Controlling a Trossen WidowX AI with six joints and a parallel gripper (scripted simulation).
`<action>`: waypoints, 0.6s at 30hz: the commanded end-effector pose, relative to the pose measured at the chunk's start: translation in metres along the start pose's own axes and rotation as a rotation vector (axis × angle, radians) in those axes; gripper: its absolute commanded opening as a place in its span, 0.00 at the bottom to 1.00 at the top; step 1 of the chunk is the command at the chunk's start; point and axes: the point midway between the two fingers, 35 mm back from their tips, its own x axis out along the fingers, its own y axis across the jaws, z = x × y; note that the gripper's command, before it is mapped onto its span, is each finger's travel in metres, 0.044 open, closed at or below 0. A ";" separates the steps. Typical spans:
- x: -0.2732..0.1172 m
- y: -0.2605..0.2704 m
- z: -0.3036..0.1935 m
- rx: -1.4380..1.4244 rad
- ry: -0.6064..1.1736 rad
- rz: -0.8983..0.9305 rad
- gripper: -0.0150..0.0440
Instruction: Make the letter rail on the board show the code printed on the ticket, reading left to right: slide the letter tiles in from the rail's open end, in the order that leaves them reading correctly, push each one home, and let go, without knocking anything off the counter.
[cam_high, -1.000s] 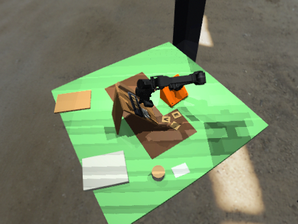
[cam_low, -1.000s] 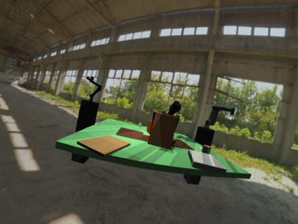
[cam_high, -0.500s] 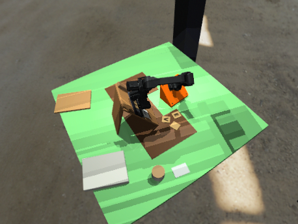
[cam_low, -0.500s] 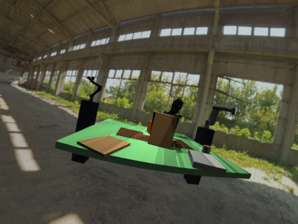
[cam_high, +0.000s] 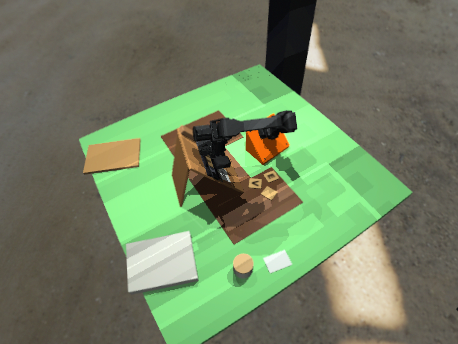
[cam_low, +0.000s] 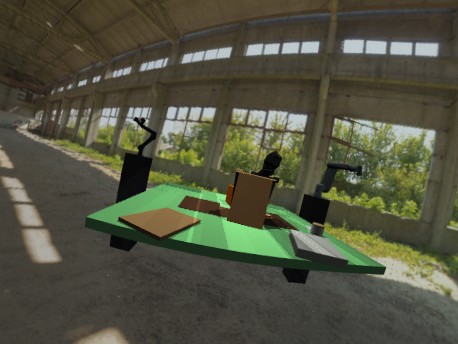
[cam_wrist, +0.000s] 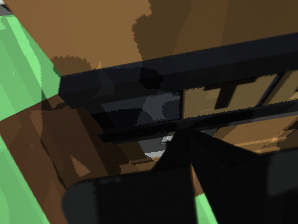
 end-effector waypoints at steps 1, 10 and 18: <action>0.001 0.001 0.002 0.002 -0.002 0.003 0.25; 0.004 0.002 0.005 0.002 -0.002 0.004 0.25; 0.007 0.002 0.008 0.002 -0.002 0.004 0.25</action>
